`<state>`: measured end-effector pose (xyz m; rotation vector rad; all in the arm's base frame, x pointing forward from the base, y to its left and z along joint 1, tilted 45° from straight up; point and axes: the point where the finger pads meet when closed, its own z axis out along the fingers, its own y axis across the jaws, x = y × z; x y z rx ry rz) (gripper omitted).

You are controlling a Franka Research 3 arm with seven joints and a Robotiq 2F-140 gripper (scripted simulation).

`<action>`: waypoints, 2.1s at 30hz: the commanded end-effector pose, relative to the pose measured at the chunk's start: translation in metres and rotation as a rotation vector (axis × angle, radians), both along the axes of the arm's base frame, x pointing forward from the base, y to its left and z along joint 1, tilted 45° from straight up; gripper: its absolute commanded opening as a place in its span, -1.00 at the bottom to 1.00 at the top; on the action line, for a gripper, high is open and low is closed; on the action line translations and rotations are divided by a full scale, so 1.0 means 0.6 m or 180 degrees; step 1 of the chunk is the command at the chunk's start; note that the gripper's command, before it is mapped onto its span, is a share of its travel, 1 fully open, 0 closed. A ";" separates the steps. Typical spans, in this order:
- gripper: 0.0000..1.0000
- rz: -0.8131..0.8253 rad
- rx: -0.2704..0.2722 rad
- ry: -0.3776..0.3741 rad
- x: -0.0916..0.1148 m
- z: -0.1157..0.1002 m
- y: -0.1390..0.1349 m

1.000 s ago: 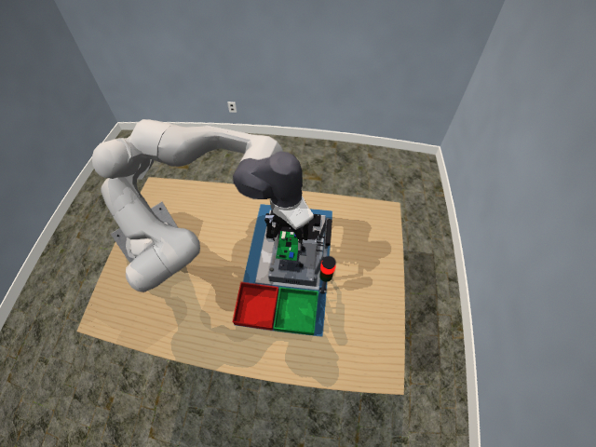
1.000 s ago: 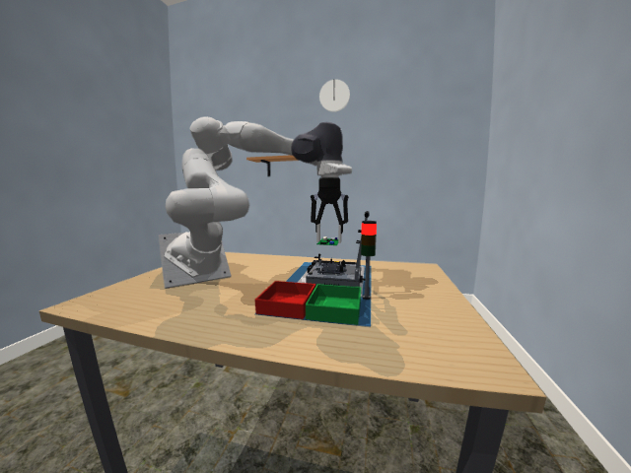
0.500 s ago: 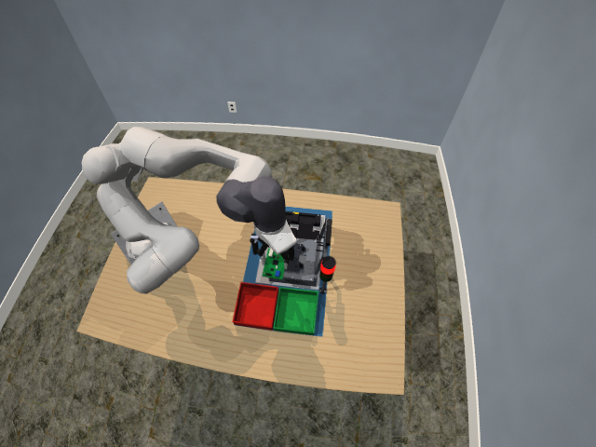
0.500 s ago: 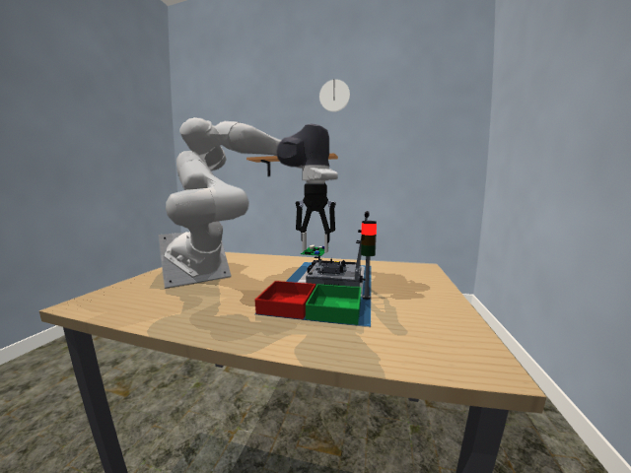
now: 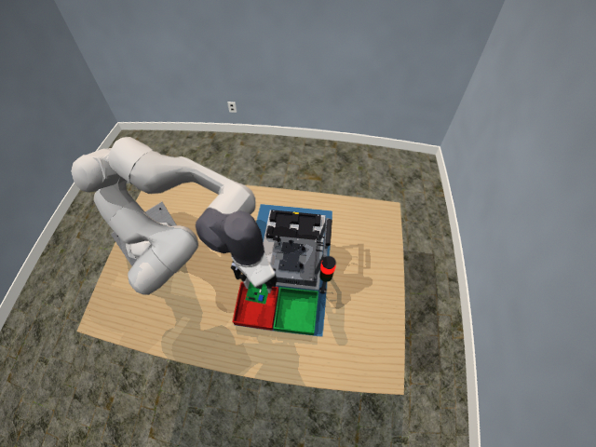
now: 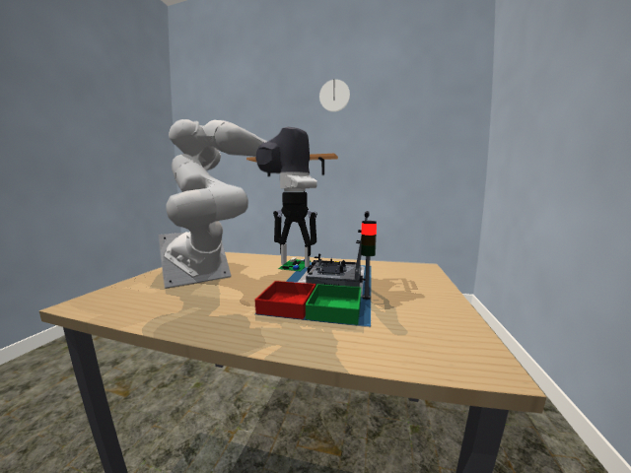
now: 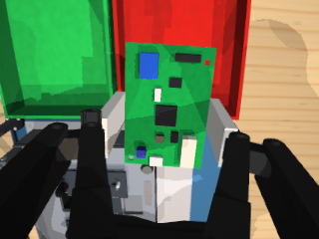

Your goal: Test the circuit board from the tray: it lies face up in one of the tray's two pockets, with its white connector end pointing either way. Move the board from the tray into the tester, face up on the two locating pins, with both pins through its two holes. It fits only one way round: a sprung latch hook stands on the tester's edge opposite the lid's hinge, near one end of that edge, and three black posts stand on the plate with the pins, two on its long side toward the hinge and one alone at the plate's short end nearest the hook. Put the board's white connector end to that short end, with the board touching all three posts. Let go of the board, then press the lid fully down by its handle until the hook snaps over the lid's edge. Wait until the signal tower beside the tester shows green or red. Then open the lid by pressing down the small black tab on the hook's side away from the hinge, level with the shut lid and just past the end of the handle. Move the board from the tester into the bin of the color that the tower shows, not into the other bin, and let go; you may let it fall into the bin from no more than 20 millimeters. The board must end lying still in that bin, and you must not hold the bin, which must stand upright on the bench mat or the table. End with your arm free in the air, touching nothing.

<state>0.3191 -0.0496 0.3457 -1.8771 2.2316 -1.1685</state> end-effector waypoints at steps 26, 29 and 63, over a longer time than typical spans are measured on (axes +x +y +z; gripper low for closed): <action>-0.09 0.0144 -0.0141 0.0070 -0.032 0.010 -0.067; -0.09 0.0144 -0.0141 0.0070 -0.032 0.010 -0.067; -0.09 0.0144 -0.0141 0.0070 0.002 -0.042 -0.107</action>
